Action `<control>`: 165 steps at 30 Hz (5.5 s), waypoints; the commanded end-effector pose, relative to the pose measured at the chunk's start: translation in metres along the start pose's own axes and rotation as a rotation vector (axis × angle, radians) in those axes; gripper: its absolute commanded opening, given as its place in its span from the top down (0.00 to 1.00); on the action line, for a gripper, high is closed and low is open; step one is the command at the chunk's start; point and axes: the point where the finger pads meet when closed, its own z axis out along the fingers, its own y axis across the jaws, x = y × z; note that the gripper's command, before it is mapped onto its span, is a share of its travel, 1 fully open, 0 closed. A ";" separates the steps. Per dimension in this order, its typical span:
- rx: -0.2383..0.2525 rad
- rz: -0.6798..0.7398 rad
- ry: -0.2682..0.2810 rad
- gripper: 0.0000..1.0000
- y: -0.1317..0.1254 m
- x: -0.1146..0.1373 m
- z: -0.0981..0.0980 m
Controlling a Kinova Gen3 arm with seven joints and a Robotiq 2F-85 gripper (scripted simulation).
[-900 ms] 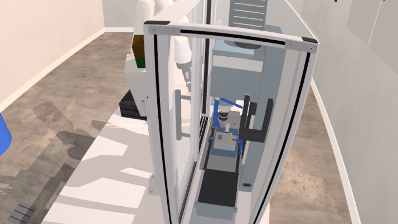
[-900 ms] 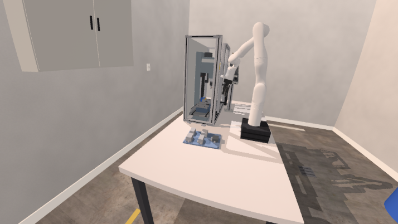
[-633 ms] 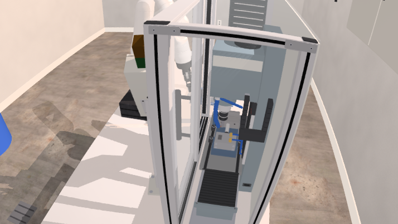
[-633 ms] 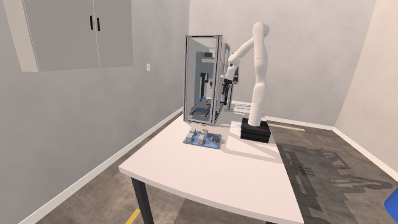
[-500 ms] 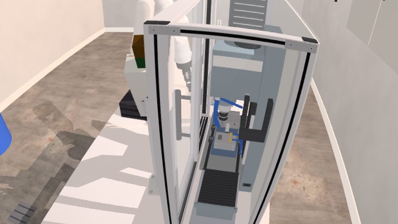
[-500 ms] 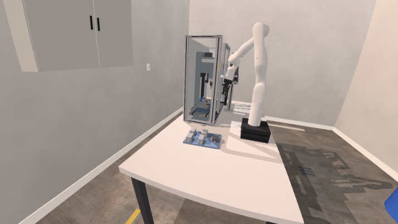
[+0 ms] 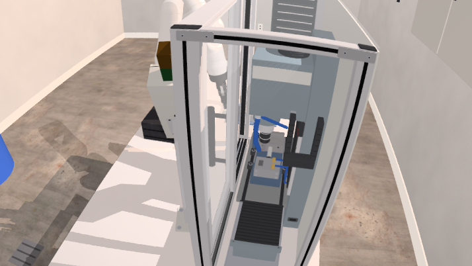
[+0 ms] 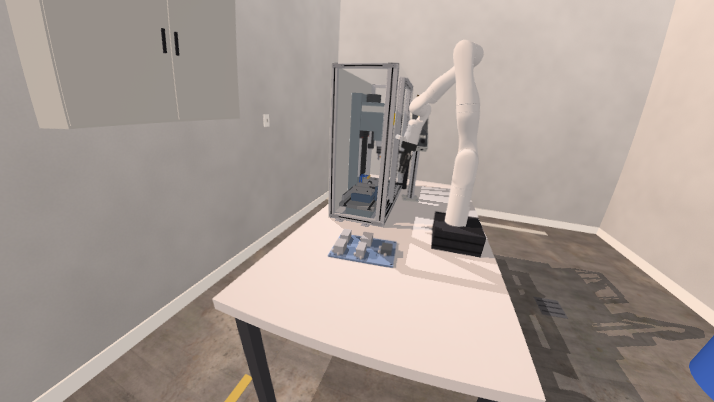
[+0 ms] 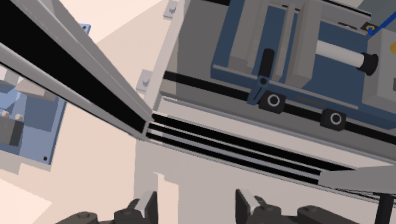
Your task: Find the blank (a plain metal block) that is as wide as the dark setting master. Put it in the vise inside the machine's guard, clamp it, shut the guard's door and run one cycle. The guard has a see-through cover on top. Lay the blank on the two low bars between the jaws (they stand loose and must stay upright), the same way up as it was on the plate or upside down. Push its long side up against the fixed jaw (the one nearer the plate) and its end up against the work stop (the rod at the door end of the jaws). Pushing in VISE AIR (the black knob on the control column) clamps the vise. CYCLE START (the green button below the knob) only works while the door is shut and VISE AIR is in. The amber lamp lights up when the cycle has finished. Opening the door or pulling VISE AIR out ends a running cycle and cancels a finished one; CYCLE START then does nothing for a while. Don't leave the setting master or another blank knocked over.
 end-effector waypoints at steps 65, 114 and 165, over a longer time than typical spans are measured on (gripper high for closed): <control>-0.001 0.000 0.001 0.90 -0.035 -0.073 -0.116; 0.000 0.000 0.001 0.90 -0.188 0.000 -0.178; -0.027 -0.234 -0.210 0.90 -0.220 0.016 -0.192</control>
